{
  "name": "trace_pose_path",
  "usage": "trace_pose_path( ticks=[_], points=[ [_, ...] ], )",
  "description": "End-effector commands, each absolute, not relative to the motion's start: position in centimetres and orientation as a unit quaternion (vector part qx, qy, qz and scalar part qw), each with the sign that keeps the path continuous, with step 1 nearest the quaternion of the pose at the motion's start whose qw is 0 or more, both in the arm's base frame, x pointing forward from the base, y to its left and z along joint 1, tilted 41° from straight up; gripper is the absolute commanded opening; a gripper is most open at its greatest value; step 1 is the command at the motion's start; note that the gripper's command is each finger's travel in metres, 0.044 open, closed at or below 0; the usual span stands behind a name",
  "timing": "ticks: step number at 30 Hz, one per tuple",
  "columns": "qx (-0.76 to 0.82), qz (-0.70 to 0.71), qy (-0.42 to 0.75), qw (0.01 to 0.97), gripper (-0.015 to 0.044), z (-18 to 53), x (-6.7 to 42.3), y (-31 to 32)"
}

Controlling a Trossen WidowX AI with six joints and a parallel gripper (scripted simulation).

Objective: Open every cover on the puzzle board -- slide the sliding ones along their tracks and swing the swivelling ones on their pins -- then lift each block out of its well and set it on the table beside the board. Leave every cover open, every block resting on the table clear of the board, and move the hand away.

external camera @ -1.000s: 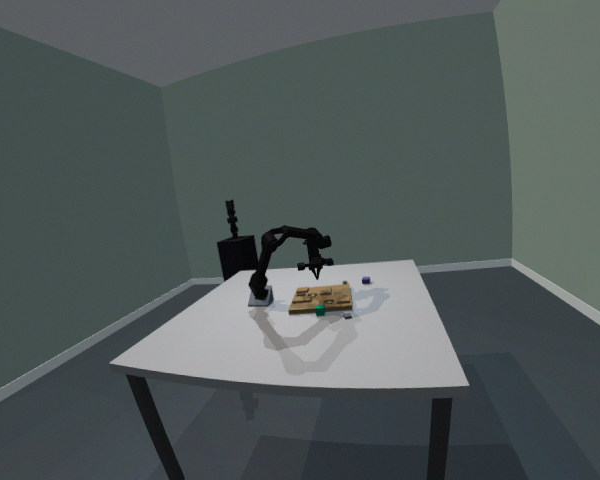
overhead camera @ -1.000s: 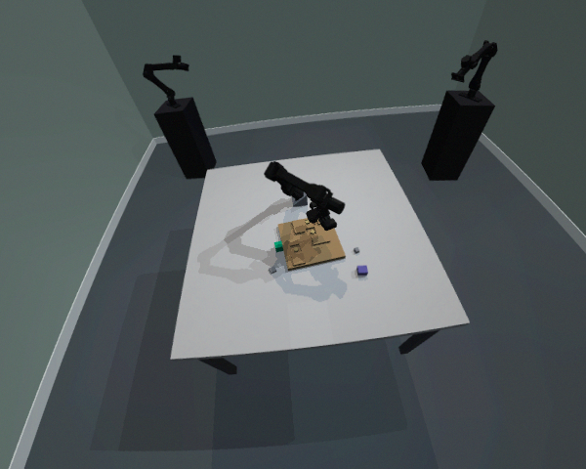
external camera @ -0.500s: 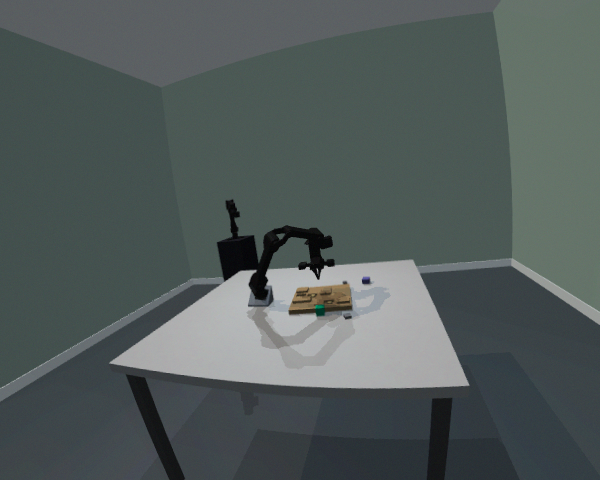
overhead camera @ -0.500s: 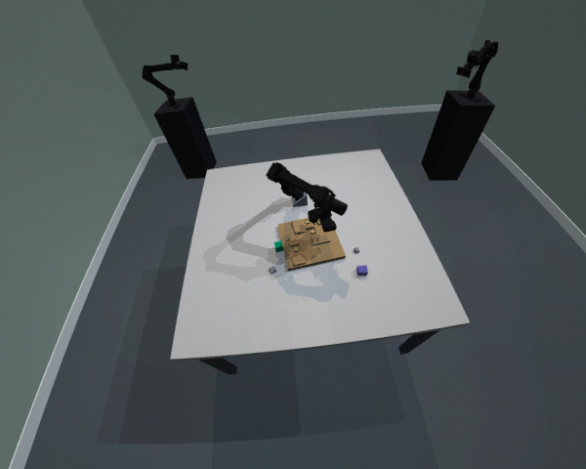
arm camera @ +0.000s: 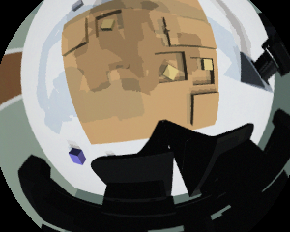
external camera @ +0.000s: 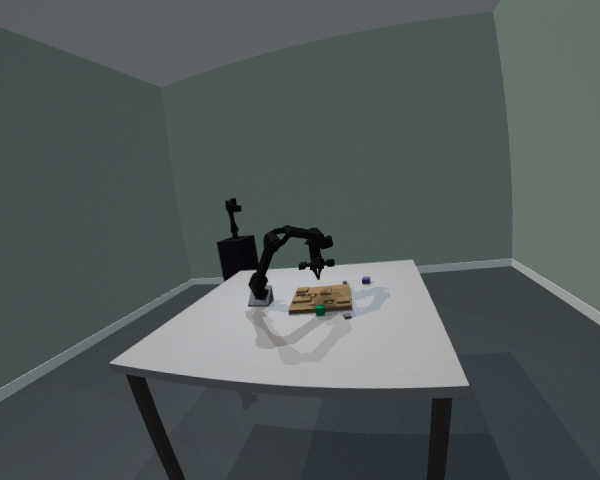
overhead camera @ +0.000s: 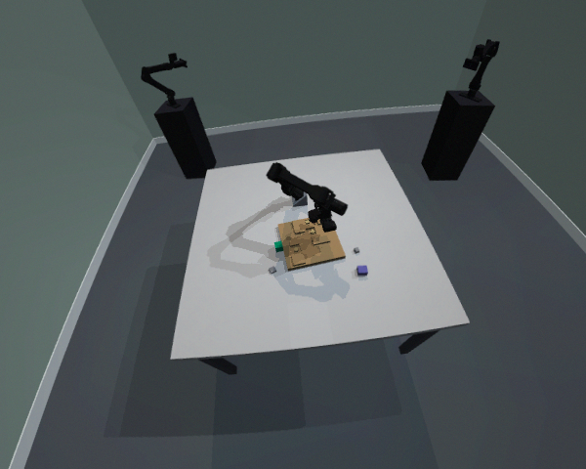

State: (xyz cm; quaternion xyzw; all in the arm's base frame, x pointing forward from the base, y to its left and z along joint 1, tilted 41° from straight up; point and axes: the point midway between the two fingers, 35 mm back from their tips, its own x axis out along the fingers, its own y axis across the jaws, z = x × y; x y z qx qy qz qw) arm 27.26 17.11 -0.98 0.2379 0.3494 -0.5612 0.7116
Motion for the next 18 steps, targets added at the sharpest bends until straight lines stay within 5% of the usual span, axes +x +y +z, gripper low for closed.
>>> trace_pose_path(
  ticks=[1, 18],
  points=[
    [0.238, -0.564, 0.349, 0.71, 0.0, -1.09, 27.19, 17.09],
    [0.238, -0.564, 0.349, 0.71, 0.0, -1.84, 27.35, 16.55]
  ],
)
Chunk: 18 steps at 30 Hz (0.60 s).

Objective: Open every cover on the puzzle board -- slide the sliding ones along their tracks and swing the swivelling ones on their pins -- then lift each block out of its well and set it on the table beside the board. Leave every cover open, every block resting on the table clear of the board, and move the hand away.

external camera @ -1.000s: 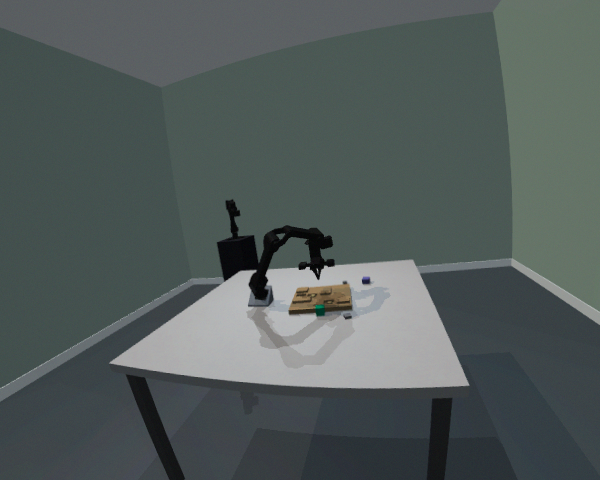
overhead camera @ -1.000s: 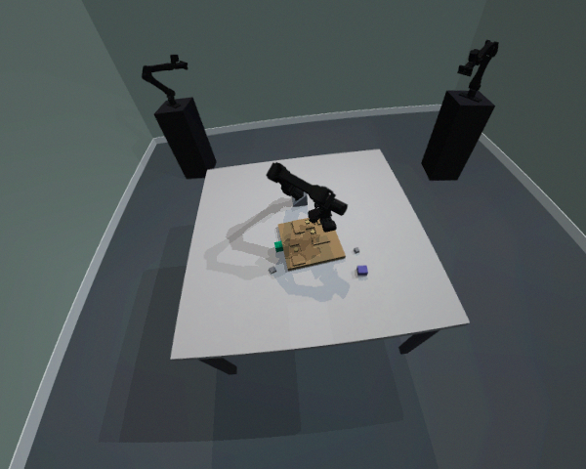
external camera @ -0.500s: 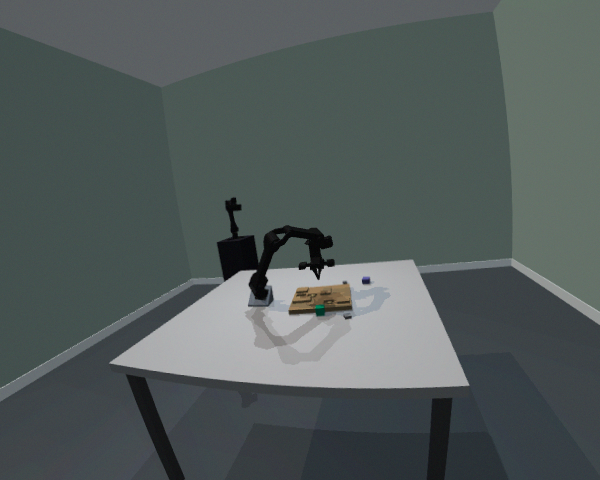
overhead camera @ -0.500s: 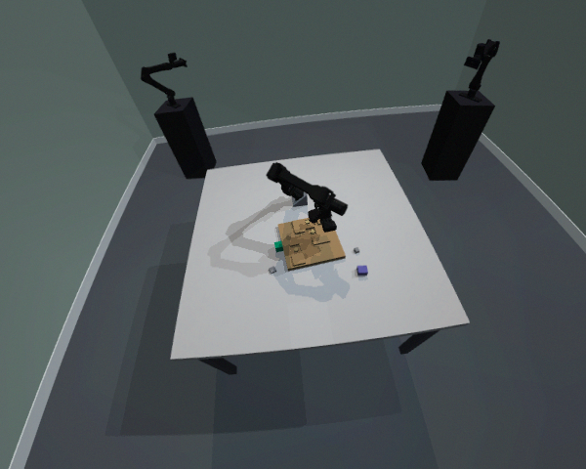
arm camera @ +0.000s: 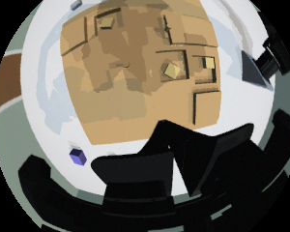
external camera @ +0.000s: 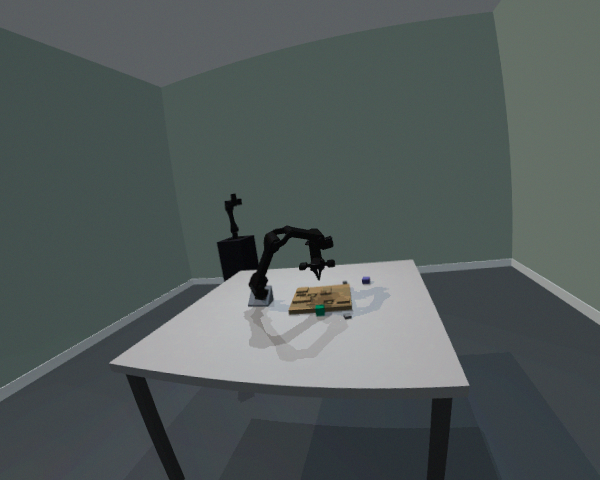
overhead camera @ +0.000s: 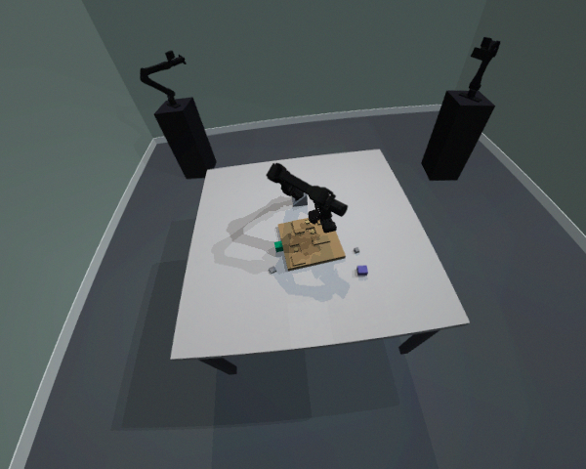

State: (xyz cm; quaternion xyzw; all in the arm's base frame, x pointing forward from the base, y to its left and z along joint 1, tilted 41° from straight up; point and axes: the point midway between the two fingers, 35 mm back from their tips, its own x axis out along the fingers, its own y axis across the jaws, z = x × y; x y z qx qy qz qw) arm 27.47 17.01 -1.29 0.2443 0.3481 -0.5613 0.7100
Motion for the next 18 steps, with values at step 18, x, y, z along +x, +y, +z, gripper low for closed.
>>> trace_pose_path(
  ticks=[18],
  points=[
    [0.238, -0.564, 0.349, 0.71, 0.0, -3.2, 27.6, 15.5]
  ],
)
